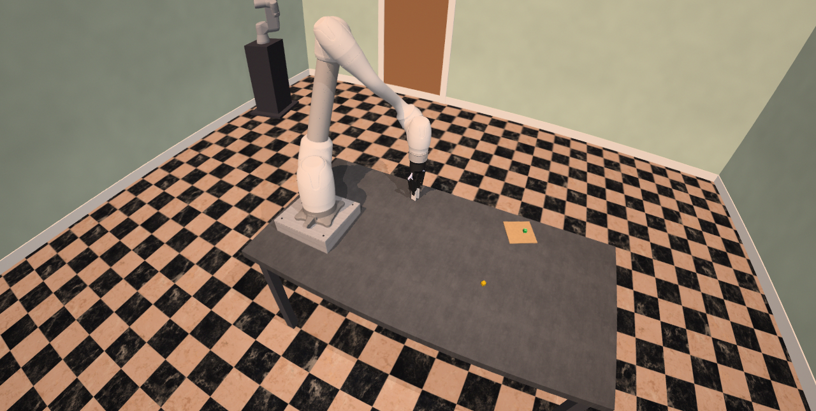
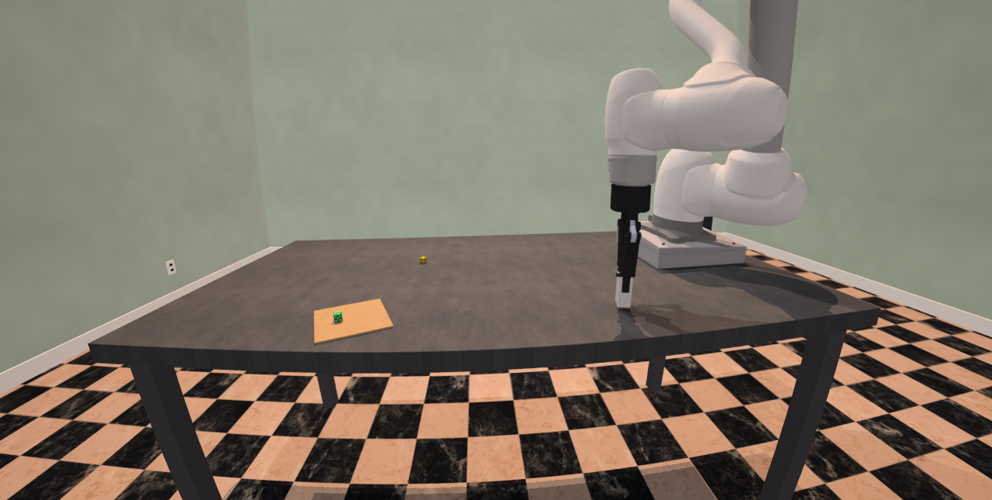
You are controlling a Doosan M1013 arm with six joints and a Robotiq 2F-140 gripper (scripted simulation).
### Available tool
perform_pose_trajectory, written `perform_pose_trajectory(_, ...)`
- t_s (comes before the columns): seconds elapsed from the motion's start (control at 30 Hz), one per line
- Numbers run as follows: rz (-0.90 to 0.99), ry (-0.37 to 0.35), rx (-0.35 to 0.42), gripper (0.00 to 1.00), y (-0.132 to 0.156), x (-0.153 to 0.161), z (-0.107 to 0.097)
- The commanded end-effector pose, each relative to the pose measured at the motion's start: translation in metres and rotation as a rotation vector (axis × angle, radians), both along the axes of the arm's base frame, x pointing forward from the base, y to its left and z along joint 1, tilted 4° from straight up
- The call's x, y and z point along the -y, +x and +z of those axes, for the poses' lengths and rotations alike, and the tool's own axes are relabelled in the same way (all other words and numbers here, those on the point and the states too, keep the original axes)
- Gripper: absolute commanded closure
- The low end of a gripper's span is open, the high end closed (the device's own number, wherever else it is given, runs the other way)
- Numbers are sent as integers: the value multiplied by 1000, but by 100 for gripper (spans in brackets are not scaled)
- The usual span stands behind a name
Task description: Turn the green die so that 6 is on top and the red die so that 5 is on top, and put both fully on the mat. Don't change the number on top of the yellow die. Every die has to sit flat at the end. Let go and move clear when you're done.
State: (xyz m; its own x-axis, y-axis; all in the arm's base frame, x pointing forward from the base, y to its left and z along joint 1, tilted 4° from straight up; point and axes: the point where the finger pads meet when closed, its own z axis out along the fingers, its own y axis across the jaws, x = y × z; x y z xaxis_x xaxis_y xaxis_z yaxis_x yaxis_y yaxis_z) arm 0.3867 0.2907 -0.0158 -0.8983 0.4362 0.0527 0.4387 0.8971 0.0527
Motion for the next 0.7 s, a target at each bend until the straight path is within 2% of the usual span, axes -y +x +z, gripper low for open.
perform_pose_trajectory(0.0,-1,3,-2,84,-2,-1,-2)
perform_pose_trajectory(0.4,-1,3,-2,84,-2,-1,4)
perform_pose_trajectory(0.53,-1,3,-2,84,-1,1,23)
perform_pose_trajectory(0.67,-1,3,-2,84,-1,3,52)
